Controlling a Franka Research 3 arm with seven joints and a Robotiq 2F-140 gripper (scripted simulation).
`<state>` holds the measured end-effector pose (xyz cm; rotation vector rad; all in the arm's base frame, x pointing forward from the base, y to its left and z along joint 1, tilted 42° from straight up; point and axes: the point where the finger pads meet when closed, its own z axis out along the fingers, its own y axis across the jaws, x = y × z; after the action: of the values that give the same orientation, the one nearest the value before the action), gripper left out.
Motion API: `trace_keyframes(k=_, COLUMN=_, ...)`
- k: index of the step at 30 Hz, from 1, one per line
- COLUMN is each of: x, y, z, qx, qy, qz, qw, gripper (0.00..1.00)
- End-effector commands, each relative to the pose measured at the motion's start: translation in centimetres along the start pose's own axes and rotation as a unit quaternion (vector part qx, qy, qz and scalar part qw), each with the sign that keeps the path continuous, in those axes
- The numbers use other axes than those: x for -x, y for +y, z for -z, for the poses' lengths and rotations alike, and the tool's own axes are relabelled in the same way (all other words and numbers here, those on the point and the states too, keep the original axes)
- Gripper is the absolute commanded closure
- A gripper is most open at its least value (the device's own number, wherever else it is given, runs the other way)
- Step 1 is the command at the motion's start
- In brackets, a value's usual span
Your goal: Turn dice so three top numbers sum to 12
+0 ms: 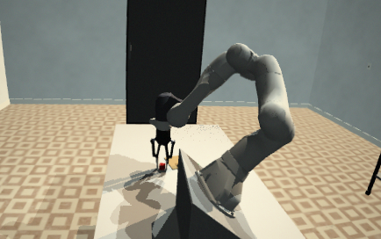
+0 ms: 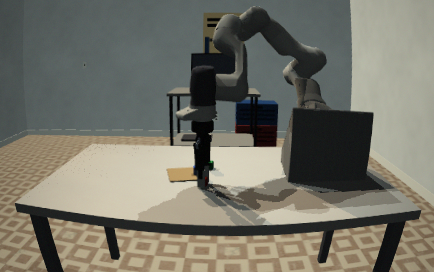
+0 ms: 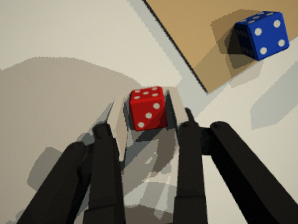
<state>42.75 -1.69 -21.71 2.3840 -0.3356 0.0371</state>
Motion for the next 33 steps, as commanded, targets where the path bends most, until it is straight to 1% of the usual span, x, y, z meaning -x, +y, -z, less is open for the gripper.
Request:
trace_keyframes(k=1, x=-0.03, y=-0.11, z=-0.07, qx=-0.001, qy=0.001, qz=-0.001, qw=1.0, gripper=0.72)
trace_keyframes(k=14, x=-0.03, y=-0.11, z=-0.07, qx=-0.001, qy=0.001, qz=-0.001, qw=1.0, gripper=0.72)
trace_keyframes(k=15, x=-0.03, y=-0.11, z=-0.07, qx=-0.001, qy=0.001, qz=-0.001, qw=1.0, gripper=0.84)
trace_keyframes(k=33, x=-0.03, y=-0.11, z=-0.07, qx=-0.001, qy=0.001, qz=-0.001, qw=1.0, gripper=0.84)
